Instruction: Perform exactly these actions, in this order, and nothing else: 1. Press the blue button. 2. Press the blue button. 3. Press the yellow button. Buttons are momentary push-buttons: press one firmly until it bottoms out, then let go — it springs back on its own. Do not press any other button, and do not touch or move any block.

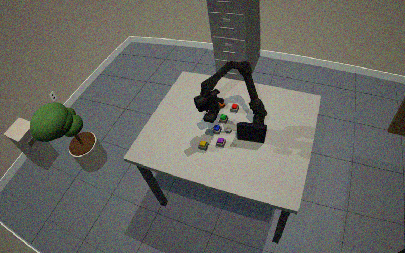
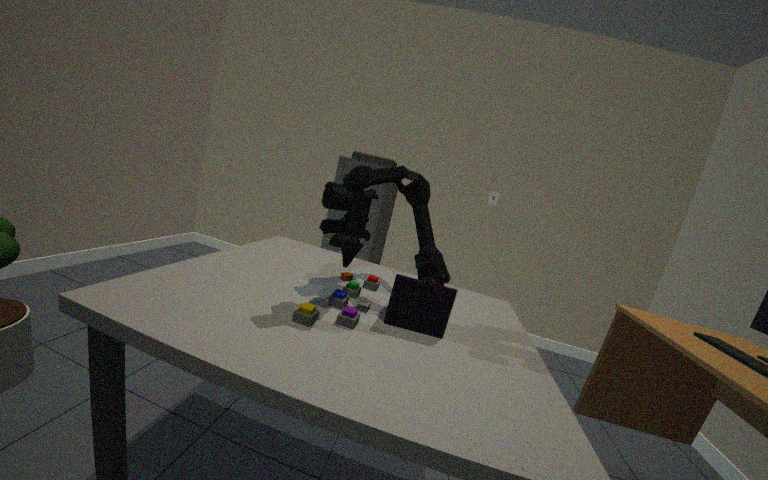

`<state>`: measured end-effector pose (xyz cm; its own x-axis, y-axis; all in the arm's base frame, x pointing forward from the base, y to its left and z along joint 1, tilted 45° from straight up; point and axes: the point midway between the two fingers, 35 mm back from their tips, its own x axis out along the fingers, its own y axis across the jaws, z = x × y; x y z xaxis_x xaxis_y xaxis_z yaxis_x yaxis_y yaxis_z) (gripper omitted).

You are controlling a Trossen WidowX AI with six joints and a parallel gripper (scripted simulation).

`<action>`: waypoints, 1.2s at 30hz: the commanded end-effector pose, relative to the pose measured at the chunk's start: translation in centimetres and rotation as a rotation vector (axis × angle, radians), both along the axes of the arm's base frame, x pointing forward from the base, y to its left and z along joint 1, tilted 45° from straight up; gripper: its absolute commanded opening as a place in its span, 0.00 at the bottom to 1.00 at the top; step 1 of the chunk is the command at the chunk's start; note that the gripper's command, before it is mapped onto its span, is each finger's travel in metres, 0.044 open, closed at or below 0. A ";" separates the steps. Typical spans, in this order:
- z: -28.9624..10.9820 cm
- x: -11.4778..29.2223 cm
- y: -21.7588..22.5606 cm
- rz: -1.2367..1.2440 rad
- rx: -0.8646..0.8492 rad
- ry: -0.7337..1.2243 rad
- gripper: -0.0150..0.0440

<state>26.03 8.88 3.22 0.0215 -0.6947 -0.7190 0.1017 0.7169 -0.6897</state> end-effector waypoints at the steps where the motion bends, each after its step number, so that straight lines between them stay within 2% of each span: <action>1: 0.8 -0.1 0.6 -0.012 0.004 0.000 0.29; 5: -0.6 1.4 2.7 -0.012 0.007 -0.001 0.29; 15: -8.2 4.9 10.4 -0.012 0.014 -0.006 0.29; 22: -8.5 5.0 10.4 -0.012 0.014 -0.006 0.29; 28: -12.7 5.1 6.4 -0.012 0.012 -0.008 0.29; 36: -13.1 5.1 6.0 -0.012 0.012 -0.008 0.29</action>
<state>31.23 15.08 -9.60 0.0093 -0.6843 -0.7291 0.1229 0.7244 -0.6783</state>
